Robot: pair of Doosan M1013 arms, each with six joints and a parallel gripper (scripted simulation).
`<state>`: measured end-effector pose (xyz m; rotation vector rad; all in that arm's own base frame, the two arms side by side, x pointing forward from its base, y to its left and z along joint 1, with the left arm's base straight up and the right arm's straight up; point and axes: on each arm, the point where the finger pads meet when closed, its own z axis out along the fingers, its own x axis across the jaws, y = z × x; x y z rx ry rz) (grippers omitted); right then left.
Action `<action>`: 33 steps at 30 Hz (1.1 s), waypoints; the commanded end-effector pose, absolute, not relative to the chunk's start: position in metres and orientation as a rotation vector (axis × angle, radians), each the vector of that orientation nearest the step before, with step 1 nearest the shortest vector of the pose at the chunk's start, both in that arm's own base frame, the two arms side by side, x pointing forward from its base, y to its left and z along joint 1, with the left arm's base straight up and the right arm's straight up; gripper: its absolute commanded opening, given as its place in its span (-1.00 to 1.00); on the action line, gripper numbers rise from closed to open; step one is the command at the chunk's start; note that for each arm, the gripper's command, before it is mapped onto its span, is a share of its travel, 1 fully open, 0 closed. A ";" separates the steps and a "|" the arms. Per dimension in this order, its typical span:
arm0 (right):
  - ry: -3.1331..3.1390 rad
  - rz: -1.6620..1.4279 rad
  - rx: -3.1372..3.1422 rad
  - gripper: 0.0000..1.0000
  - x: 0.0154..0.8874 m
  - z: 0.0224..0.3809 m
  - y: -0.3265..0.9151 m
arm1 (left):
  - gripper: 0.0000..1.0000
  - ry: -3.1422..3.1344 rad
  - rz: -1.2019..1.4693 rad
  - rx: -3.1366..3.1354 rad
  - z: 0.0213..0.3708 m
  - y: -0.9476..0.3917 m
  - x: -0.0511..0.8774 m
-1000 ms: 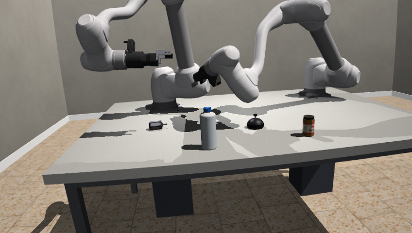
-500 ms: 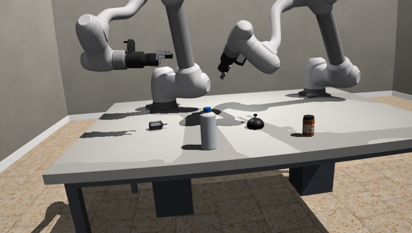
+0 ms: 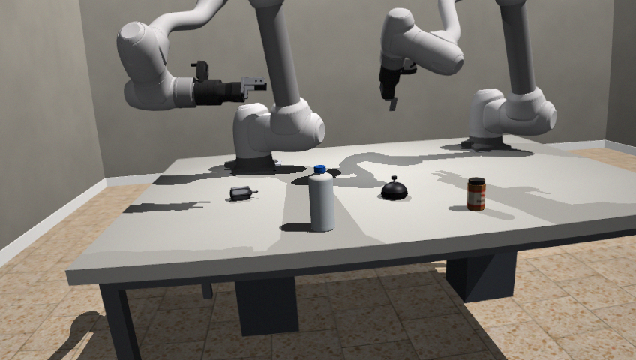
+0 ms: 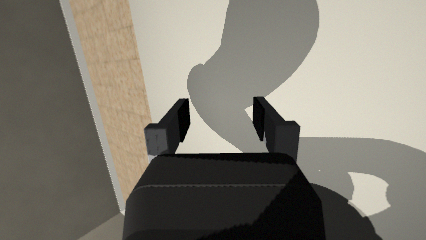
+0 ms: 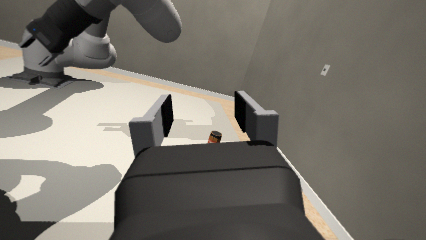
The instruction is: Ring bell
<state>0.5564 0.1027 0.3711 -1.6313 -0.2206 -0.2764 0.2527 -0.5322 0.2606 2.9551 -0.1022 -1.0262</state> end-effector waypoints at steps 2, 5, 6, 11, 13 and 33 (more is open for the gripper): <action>-0.222 -0.278 -1.631 1.00 0.557 0.372 0.103 | 1.00 0.140 -0.926 3.122 0.269 -0.464 0.240; -0.222 -0.278 -1.631 1.00 0.557 0.372 0.103 | 1.00 0.302 -0.845 3.206 0.272 -0.423 0.232; -0.222 -0.278 -1.631 1.00 0.557 0.372 0.103 | 1.00 0.302 -0.845 3.206 0.272 -0.423 0.232; -0.222 -0.278 -1.631 1.00 0.557 0.372 0.103 | 1.00 0.537 -0.704 3.297 0.274 -0.367 0.222; -0.222 -0.278 -1.631 1.00 0.557 0.372 0.103 | 1.00 0.645 -0.632 3.326 0.274 -0.342 0.218; -0.222 -0.278 -1.631 1.00 0.557 0.372 0.103 | 1.00 1.152 -0.232 3.359 0.269 -0.230 0.202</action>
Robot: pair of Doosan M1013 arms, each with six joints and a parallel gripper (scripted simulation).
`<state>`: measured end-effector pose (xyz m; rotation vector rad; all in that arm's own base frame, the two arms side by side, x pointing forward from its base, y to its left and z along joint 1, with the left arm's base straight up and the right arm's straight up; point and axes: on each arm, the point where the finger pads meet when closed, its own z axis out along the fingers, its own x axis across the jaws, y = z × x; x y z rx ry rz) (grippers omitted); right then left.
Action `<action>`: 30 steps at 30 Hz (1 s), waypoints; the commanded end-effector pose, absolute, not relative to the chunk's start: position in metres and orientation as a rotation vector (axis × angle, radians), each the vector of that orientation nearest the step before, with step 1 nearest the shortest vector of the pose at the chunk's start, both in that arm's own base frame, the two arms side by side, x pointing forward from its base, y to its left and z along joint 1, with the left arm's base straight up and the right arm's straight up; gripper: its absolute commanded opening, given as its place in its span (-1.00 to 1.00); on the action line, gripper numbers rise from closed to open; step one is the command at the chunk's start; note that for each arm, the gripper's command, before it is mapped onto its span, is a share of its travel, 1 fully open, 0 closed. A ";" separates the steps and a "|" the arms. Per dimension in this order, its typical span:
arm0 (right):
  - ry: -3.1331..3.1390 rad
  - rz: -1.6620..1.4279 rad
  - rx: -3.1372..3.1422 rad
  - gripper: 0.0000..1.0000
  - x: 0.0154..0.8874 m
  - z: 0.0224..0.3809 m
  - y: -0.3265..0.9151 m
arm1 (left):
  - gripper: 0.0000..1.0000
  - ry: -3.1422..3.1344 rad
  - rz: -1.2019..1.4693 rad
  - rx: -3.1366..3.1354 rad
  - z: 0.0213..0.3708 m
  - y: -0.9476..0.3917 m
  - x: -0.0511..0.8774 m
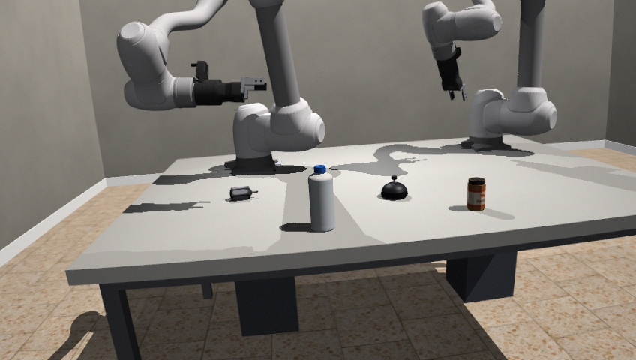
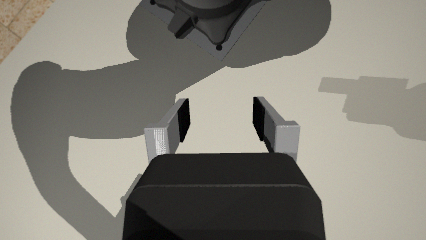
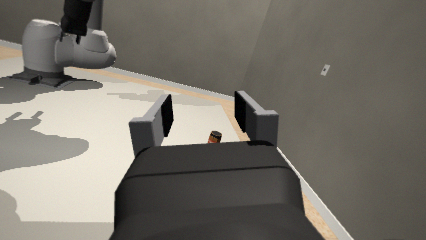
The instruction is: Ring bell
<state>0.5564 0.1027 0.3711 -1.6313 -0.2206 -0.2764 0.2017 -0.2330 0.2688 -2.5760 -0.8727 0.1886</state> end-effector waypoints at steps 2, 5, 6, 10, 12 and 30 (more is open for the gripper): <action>-0.222 -0.278 -1.631 1.00 0.557 0.372 0.103 | 1.00 -0.889 0.171 -2.569 0.269 -0.228 0.201; -0.222 -0.278 -1.631 1.00 0.557 0.372 0.103 | 1.00 -0.892 0.167 -2.567 0.269 -0.227 0.201; -0.222 -0.278 -1.631 1.00 0.557 0.372 0.103 | 1.00 -0.892 0.167 -2.567 0.269 -0.227 0.201; -0.222 -0.278 -1.631 1.00 0.557 0.372 0.103 | 1.00 -0.892 0.167 -2.567 0.269 -0.227 0.201; -0.222 -0.278 -1.631 1.00 0.557 0.372 0.103 | 1.00 -0.893 0.167 -2.567 0.269 -0.227 0.201; -0.222 -0.278 -1.631 1.00 0.557 0.372 0.103 | 1.00 -1.079 0.210 -2.502 0.269 -0.195 0.232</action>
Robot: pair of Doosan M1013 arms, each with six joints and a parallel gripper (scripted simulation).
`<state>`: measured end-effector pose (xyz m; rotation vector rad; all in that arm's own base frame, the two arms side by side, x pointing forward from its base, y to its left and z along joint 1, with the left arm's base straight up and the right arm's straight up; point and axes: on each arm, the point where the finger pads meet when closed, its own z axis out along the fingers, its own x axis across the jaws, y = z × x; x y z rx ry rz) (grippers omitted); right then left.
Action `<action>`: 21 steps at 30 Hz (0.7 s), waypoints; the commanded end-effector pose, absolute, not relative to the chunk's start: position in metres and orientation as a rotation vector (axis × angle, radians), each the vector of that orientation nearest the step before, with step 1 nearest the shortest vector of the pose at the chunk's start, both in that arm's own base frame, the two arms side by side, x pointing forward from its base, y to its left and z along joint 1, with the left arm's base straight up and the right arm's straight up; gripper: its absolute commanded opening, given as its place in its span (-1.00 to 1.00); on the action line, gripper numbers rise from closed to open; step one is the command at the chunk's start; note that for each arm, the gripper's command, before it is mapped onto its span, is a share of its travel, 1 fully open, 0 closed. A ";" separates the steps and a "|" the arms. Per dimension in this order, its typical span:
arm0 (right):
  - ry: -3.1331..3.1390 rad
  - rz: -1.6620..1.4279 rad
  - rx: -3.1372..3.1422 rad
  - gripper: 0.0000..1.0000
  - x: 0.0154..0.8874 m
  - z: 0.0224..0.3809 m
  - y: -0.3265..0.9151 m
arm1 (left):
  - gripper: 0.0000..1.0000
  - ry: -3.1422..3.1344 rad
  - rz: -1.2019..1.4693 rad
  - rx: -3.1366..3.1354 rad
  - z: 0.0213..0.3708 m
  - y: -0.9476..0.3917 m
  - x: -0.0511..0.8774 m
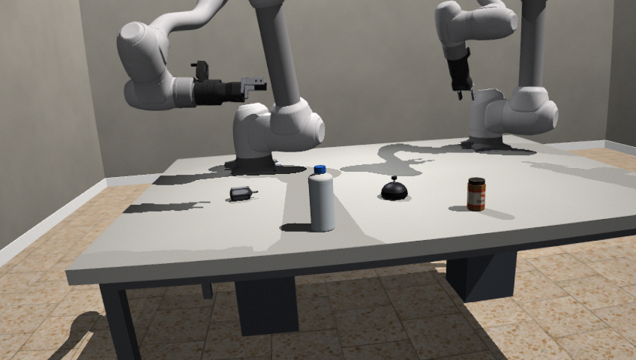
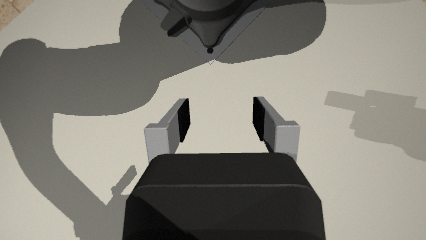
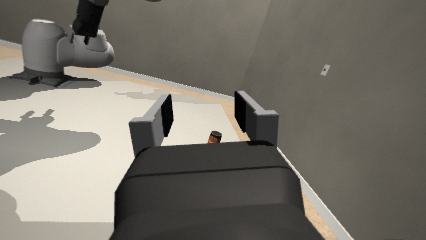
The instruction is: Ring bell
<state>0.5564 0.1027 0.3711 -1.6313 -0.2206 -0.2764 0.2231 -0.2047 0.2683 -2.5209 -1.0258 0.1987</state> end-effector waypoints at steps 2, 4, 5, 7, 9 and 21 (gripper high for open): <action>-0.222 -0.278 -1.631 1.00 0.557 0.372 0.103 | 1.00 -1.135 0.222 -2.480 0.269 -0.185 0.240; -0.222 -0.278 -1.631 1.00 0.557 0.372 0.103 | 1.00 -1.198 0.236 -2.453 0.269 -0.173 0.249; -0.222 -0.278 -1.631 1.00 0.557 0.372 0.103 | 1.00 -1.233 0.244 -2.438 0.269 -0.166 0.254; -0.222 -0.278 -1.631 1.00 0.557 0.372 0.103 | 1.00 -1.307 0.261 -2.404 0.269 -0.150 0.263; -0.222 -0.278 -1.631 1.00 0.557 0.372 0.103 | 1.00 -1.388 0.279 -2.363 0.269 -0.133 0.273; -0.222 -0.278 -1.631 1.00 0.557 0.372 0.103 | 1.00 -1.795 0.372 -2.111 0.269 -0.032 0.302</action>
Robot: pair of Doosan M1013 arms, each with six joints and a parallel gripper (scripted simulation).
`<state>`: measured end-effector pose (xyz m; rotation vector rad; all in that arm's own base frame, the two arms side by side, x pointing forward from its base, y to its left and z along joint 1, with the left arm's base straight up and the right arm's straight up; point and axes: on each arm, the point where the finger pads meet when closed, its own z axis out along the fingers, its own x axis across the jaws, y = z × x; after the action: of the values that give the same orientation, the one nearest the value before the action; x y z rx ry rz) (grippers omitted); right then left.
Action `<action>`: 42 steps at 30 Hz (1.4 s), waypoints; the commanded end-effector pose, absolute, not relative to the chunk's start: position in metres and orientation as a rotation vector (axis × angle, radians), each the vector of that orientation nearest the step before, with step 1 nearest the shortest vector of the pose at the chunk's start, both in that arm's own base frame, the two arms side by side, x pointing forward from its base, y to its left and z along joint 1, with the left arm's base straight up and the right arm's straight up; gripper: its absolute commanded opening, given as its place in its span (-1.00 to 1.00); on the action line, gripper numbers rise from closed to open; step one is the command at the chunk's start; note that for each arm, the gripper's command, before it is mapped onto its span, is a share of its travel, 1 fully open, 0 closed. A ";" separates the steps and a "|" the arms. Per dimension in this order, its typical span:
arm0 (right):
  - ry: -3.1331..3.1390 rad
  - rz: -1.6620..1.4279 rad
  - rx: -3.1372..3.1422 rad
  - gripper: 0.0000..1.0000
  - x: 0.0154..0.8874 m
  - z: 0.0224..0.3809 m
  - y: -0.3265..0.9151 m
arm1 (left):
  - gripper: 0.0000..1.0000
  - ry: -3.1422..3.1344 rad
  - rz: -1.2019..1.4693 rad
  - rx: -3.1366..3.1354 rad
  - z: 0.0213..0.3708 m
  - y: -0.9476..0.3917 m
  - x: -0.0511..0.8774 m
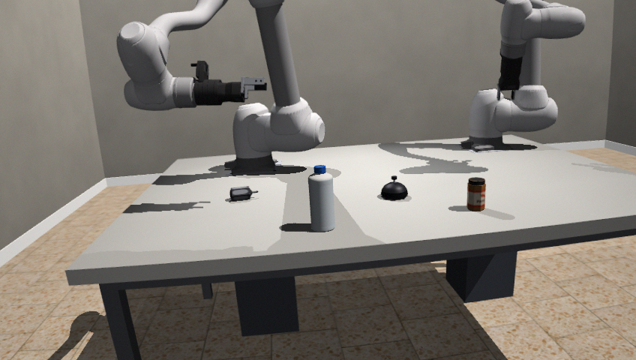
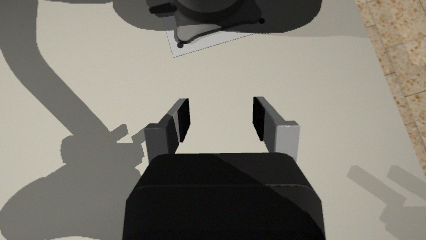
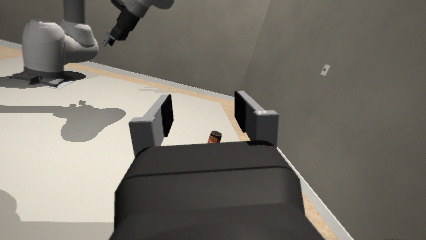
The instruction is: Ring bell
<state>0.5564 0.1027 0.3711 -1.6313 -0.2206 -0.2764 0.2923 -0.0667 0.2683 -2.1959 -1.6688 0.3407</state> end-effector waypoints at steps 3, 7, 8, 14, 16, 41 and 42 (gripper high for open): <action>-0.222 -0.278 -1.631 1.00 0.557 0.372 0.103 | 1.00 -1.898 0.396 -2.032 0.269 -0.004 0.303; -0.222 -0.278 -1.631 1.00 0.557 0.372 0.103 | 1.00 -1.999 0.420 -1.948 0.269 0.025 0.302; -0.222 -0.278 -1.631 1.00 0.557 0.372 0.103 | 1.00 -1.999 0.420 -1.948 0.269 0.025 0.302; -0.222 -0.278 -1.631 1.00 0.557 0.372 0.103 | 1.00 -2.227 0.473 -1.728 0.269 0.092 0.289; -0.222 -0.278 -1.631 1.00 0.557 0.372 0.103 | 1.00 -2.286 0.487 -1.662 0.269 0.110 0.283; -0.222 -0.278 -1.631 1.00 0.557 0.372 0.103 | 1.00 -2.838 0.619 -0.773 0.269 0.270 0.139; -0.222 -0.278 -1.631 1.00 0.557 0.372 0.103 | 1.00 -2.838 0.619 -0.773 0.269 0.270 0.139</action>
<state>0.5564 0.1027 0.3711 -1.6313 -0.2206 -0.2764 0.1522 0.2577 0.2683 -0.8372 -2.8069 0.6105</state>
